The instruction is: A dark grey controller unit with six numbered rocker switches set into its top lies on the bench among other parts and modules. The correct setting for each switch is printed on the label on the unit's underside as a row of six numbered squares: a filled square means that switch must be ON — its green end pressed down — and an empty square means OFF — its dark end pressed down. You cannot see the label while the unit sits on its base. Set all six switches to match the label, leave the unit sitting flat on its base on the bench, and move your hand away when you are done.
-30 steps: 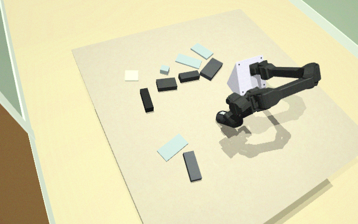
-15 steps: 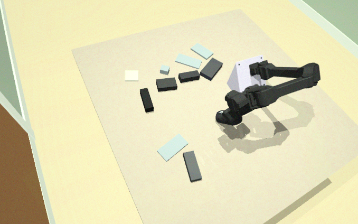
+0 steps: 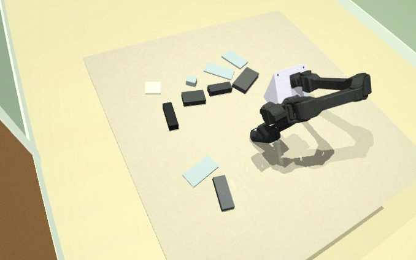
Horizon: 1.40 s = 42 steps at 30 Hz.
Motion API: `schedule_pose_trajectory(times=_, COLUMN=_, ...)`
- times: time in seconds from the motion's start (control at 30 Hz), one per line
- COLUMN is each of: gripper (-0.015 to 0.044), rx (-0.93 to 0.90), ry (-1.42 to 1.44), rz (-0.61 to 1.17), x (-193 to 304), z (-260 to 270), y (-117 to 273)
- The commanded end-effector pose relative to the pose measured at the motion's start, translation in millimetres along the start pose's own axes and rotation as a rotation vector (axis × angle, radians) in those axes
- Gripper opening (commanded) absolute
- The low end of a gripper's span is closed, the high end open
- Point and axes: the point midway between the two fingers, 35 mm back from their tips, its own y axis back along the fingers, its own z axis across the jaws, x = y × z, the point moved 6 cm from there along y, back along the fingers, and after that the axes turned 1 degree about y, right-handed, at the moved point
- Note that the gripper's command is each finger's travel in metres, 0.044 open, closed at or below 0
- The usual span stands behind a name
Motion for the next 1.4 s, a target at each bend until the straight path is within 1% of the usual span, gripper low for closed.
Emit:
schedule_pose_trajectory(times=0.0, gripper=0.0336, rx=0.004, ry=0.001, rz=-0.014, x=-7, z=1, y=0)
schedule_pose_trajectory(times=1.37, gripper=0.0337, rx=0.004, ry=0.001, rz=-0.015, x=-36, z=0, y=12)
